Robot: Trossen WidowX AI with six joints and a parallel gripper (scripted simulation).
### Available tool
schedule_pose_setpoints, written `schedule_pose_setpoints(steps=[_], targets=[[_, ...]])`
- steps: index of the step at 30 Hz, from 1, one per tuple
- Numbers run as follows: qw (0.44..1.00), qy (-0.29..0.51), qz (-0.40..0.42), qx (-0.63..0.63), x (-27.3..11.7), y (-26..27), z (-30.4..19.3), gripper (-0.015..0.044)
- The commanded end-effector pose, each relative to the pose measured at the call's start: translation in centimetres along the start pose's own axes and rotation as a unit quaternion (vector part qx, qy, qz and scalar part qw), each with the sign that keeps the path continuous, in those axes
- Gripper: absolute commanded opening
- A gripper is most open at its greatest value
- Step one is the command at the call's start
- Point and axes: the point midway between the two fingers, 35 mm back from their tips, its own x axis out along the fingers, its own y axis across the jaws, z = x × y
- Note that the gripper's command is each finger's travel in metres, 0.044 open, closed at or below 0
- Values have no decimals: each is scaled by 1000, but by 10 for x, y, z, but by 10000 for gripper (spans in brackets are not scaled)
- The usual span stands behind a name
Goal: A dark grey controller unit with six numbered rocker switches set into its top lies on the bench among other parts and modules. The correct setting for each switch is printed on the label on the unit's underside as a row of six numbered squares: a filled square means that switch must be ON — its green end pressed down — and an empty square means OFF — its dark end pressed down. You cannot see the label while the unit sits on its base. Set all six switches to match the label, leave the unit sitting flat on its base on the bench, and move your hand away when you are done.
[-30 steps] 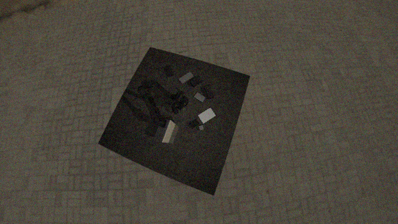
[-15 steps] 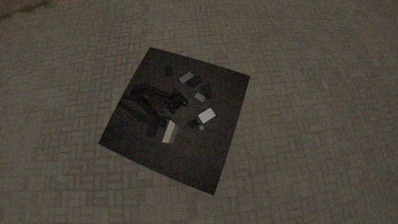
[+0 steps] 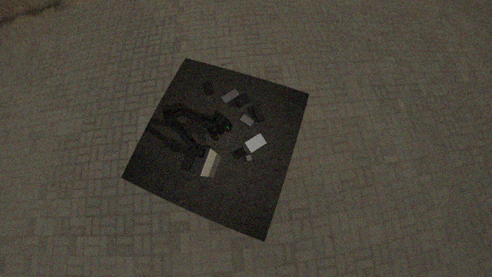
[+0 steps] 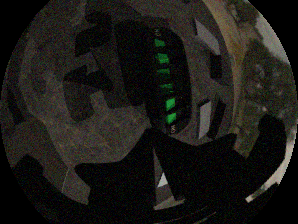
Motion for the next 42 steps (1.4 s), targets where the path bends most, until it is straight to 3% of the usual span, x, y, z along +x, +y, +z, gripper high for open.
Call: schedule_pose_setpoints(steps=[1,25,42], targets=[[1000,-1,3,-1,6,3,-1,0],[999,-13,3,-33,42,17,0,0],[999,-13,3,-34,45,13,0,0]])
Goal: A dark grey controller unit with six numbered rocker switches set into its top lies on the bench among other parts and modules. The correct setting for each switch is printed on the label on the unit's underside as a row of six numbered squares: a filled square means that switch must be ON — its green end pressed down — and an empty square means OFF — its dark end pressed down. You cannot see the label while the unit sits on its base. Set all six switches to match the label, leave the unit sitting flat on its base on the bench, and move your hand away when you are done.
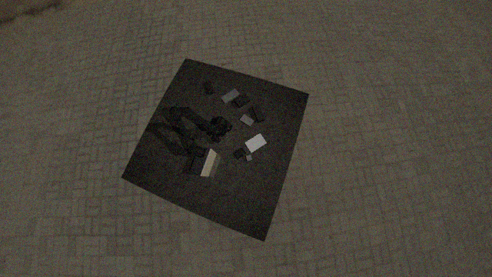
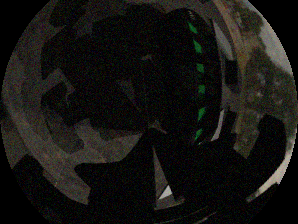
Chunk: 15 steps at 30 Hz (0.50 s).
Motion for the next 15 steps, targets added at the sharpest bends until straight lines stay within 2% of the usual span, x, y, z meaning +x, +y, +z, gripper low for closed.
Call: schedule_pose_setpoints(steps=[1,15], targets=[[1000,-3,-1,0,1,-3,1,0],[1000,-3,-1,0,2,-8,1,0]])
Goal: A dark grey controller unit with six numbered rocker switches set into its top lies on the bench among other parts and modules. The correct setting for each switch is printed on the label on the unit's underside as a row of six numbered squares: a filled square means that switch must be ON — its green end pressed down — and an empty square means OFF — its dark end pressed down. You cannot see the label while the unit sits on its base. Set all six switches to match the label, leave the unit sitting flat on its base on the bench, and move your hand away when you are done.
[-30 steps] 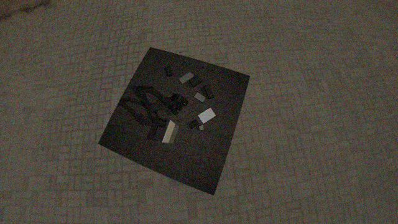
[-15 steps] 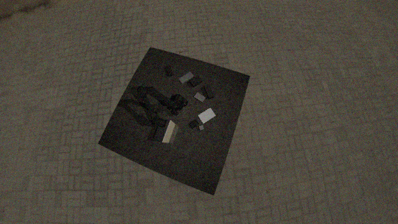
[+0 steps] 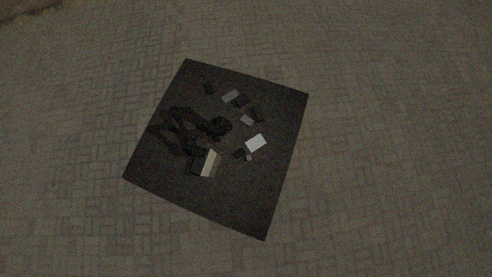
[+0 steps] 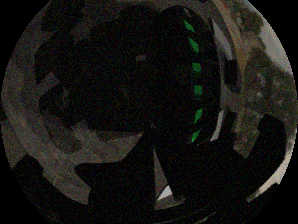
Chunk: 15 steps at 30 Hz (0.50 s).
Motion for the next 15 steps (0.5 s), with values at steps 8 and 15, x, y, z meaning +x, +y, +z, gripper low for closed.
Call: schedule_pose_setpoints(steps=[8,15], targets=[[1000,-3,-1,1,1,-6,1,0],[1000,-3,-1,0,3,-11,0,0]])
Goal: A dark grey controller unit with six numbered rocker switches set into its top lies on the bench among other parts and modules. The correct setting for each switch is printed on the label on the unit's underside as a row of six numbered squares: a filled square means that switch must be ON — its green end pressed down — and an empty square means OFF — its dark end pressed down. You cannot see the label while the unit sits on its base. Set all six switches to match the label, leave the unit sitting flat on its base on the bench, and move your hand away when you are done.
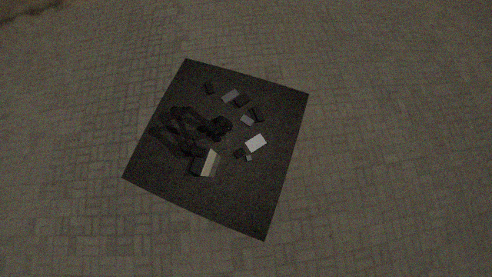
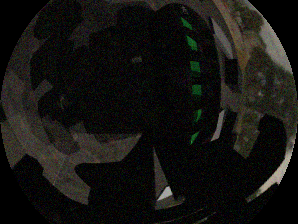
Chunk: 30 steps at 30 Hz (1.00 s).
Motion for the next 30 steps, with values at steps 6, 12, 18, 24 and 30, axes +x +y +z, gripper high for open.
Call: schedule_pose_setpoints(steps=[6,12,18,24,30], targets=[[1000,-2,-5,-3,2,-12,0,0],[1000,-2,-5,-3,2,-13,0,0],[1000,-2,-5,-3,2,-13,0,0],[1000,-2,-5,-3,2,-13,0,0],[1000,-2,-5,-3,3,-14,0,0]])
